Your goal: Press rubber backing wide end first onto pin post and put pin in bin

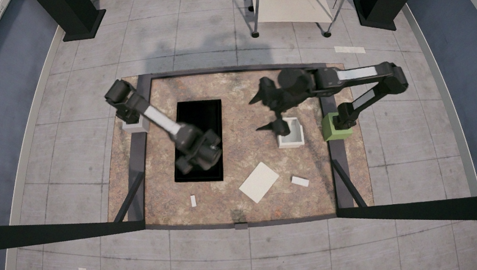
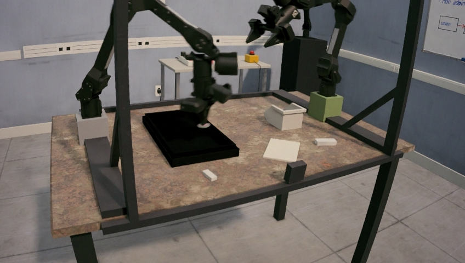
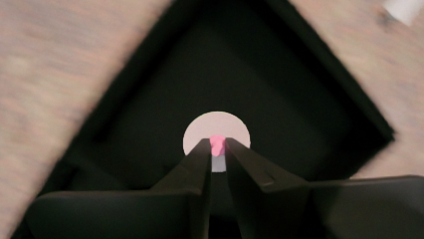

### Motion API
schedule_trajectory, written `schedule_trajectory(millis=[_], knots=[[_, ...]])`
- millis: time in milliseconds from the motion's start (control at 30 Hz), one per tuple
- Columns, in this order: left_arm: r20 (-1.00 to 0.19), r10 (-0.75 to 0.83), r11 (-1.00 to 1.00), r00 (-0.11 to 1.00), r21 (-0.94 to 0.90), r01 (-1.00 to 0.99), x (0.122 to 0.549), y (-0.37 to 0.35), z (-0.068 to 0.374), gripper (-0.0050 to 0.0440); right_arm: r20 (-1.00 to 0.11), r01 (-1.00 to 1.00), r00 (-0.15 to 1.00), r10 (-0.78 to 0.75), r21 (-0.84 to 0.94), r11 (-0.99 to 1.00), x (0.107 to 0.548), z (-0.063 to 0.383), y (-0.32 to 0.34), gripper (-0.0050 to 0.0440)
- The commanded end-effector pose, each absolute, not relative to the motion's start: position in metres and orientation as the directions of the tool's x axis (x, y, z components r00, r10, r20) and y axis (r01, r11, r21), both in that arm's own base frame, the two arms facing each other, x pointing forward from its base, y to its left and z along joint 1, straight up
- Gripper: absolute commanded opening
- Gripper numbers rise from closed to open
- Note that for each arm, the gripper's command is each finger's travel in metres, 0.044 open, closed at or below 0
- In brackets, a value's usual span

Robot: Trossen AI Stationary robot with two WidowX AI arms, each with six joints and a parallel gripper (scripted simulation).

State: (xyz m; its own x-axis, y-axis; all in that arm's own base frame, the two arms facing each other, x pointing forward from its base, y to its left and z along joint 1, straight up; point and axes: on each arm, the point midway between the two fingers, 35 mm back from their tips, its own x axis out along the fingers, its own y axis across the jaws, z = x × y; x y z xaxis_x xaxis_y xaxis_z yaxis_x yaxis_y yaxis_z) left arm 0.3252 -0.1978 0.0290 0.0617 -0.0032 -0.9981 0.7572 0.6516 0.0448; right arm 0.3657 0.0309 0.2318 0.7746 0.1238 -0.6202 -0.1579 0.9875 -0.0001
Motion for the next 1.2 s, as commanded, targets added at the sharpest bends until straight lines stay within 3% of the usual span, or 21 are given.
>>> schedule_trajectory(millis=[0, 300, 600, 1167], knots=[[-0.990, -0.014, 0.661, 0.143, 0.098, 0.744, 0.394, -0.170, 0.033, -0.0050, -0.590, -0.103, 0.803, 0.082, -0.002, 0.995, 0.320, 0.239, 0.007, 0.0440], [-0.994, 0.004, 0.669, 0.110, 0.084, 0.738, 0.452, -0.090, 0.013, -0.0050, -0.566, 0.012, 0.824, -0.012, -0.004, 1.000, 0.249, 0.215, -0.021, 0.0440], [-0.999, 0.001, 0.665, 0.039, 0.030, 0.746, 0.468, -0.027, -0.006, -0.0050, -0.544, 0.130, 0.832, -0.110, -0.003, 0.992, 0.193, 0.166, -0.037, 0.0440], [-1.000, 0.002, 0.664, 0.019, 0.016, 0.747, 0.466, -0.020, -0.016, -0.0050, -0.528, 0.177, 0.836, -0.152, -0.002, 0.984, 0.177, 0.142, -0.041, 0.0440]])
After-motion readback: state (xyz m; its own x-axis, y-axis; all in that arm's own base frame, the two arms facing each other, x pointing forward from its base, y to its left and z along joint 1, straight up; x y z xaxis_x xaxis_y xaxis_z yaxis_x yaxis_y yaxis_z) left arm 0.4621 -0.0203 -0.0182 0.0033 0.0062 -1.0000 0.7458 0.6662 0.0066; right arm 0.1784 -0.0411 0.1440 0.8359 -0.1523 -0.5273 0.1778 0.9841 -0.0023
